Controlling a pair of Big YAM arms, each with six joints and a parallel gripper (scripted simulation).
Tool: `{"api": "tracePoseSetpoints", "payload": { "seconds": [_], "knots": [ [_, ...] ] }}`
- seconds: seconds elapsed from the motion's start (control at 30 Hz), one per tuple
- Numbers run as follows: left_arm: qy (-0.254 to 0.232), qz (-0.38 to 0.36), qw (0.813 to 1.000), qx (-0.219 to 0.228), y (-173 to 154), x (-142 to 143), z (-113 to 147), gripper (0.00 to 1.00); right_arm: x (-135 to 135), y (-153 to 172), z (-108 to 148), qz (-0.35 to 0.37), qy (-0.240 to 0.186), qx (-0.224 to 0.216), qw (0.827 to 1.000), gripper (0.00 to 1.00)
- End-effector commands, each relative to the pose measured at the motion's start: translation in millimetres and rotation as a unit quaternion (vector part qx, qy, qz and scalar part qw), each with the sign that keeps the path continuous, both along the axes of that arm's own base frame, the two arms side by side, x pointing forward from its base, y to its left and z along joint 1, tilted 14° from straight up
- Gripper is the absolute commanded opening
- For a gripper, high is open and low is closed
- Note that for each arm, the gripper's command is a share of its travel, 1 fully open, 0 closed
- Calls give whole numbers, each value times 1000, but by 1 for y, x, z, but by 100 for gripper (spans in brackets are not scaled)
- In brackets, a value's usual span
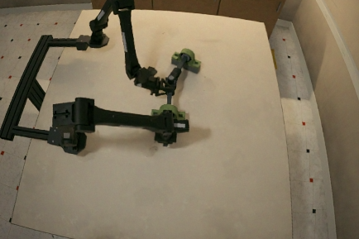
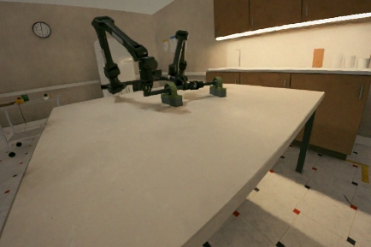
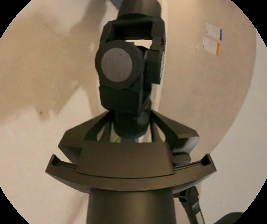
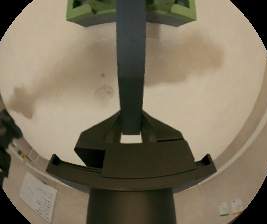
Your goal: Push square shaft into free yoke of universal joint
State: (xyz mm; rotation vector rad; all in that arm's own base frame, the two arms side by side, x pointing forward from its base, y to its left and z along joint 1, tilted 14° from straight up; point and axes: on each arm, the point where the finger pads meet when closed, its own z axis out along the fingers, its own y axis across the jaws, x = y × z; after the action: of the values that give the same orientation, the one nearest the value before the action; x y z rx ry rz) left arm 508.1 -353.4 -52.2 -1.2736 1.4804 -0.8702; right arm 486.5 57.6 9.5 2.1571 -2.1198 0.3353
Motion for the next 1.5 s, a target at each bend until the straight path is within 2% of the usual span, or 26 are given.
{"api": "tracePoseSetpoints", "payload": {
  "seconds": [0.0, 1.47],
  "knots": [
    [-13, 2, 1000, -24, -10, 8, 14, 47, 9, 14, 1, 2, -5, 2, 1000, 18],
    [-13, 2, 1000, -24, -10, 8, 14, 47, 7, 52, -7, 2, -3, 1, 1000, 18]
  ]
}}
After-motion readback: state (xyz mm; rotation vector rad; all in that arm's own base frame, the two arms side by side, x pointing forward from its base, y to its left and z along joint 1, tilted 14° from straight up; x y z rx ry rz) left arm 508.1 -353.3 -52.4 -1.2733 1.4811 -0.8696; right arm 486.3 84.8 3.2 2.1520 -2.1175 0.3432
